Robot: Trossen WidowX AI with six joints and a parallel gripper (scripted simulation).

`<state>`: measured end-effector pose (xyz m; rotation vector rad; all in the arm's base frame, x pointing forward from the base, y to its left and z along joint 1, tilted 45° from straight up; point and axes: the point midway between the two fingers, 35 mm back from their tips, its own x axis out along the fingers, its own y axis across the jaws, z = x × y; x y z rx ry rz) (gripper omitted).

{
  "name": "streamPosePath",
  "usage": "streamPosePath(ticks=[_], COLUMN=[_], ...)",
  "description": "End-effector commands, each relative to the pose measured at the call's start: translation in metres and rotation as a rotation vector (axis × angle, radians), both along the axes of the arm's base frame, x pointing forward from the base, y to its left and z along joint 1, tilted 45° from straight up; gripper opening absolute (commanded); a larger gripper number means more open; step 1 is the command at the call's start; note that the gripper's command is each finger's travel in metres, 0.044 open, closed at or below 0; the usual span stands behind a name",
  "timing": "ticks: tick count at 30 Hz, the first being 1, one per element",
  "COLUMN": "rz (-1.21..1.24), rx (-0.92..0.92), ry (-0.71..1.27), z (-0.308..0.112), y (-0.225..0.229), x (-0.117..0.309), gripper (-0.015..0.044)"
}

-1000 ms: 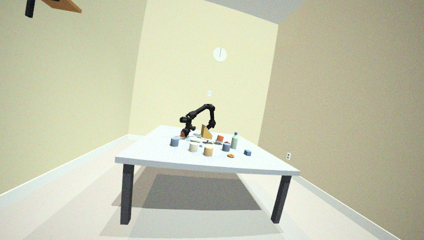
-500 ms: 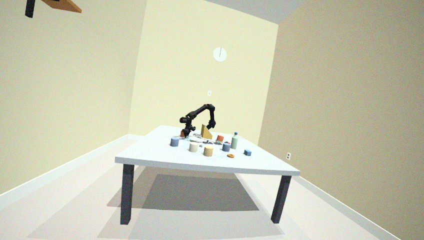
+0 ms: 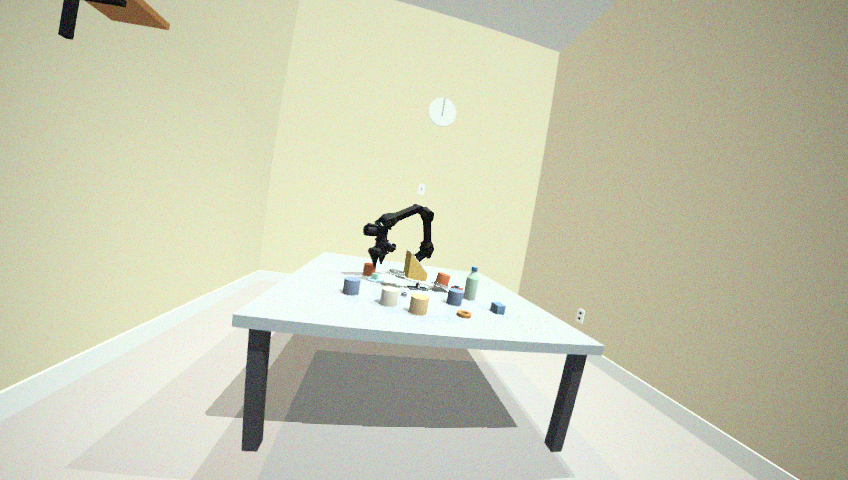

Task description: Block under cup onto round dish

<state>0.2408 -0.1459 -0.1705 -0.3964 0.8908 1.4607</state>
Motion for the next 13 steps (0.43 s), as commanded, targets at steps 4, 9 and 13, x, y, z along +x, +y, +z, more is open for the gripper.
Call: streamPosePath(ticks=[4,9,13], rz=[-0.006,-0.006,-0.006], rx=[-0.008,-0.008,-0.008], ry=[-0.004,-0.004,-0.004], z=[0.0248,0.0248,0.0248], y=[-0.0247,-0.0247,-0.0247], x=[0.0016,0.0016,0.0016], gripper=[0.0440,0.0440,0.0440])
